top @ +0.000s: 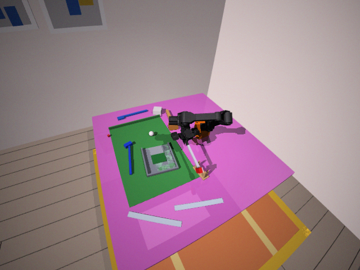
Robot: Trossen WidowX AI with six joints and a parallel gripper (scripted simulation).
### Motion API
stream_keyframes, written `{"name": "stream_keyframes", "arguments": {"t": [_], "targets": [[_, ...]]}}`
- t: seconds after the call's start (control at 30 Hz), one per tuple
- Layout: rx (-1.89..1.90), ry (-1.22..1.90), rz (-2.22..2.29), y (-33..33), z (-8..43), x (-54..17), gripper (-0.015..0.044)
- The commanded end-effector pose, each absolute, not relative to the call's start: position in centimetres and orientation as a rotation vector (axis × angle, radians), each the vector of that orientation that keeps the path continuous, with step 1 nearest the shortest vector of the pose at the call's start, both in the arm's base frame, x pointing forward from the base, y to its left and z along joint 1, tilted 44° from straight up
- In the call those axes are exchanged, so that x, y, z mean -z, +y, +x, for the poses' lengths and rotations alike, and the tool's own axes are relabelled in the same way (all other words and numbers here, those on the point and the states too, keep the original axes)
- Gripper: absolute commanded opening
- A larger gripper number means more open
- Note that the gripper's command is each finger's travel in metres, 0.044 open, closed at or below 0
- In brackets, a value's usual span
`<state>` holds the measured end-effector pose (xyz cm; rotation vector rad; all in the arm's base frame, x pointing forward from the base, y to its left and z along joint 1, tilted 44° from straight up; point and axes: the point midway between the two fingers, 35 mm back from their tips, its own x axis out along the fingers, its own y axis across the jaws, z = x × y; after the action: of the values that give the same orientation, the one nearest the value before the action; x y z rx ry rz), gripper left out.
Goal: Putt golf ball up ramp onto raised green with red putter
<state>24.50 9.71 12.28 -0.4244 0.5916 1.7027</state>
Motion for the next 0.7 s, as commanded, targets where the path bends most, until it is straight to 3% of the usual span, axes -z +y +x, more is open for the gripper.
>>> {"name": "stream_keyframes", "arguments": {"t": [0.0, 0.67], "targets": [[-1.618, 0.711, -0.353, 7.5, 25.8, -10.8, 0.0], [-1.15, 1.272, 0.077, -5.3, 27.2, -1.4, 0.0]]}}
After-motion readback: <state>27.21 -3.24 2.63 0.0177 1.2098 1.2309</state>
